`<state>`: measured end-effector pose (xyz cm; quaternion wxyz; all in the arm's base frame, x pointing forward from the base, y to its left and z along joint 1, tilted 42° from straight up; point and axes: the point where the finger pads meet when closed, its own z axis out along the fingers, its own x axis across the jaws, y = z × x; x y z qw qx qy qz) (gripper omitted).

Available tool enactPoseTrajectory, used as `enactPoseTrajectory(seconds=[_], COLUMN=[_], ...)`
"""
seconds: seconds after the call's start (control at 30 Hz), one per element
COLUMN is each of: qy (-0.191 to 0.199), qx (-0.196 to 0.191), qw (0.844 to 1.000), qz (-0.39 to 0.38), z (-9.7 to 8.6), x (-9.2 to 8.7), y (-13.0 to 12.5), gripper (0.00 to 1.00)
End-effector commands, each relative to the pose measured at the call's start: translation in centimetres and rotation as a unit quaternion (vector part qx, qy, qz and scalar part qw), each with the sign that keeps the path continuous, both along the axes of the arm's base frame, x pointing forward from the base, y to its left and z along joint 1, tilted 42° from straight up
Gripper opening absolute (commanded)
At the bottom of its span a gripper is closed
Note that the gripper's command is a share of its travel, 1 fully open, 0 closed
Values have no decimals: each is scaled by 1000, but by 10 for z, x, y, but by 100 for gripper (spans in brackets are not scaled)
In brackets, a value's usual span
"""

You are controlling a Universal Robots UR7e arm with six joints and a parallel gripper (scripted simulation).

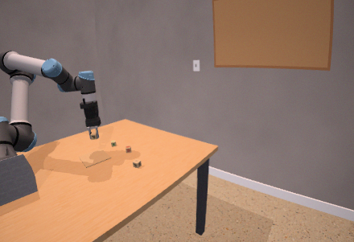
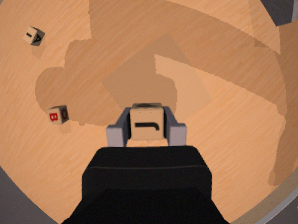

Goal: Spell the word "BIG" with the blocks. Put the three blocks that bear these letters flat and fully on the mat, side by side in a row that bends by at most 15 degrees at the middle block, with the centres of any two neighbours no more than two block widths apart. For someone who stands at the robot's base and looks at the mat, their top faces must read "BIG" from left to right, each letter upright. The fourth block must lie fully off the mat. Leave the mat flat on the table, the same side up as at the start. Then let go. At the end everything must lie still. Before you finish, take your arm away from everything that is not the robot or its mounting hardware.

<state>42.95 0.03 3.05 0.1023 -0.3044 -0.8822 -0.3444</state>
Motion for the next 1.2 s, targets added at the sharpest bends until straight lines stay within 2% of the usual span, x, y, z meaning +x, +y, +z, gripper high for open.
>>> enactPoseTrajectory(seconds=[0.0,0.33,0.57,0.83,0.9,1.17], qy=[-1,-35,-91,-142,-142,-202], qx=[0,-2,-5,-7,-7,-8], qw=[1000,999,991,977,977,954], qz=[1,39,101,158,158,224], z=[0,-16,-40,-61,-61,-85], x=[-1,-3,-6,-11,-11,-19], y=[-1,-18,-43,-65,-65,-88], gripper=[57,57,57,57,57,57])
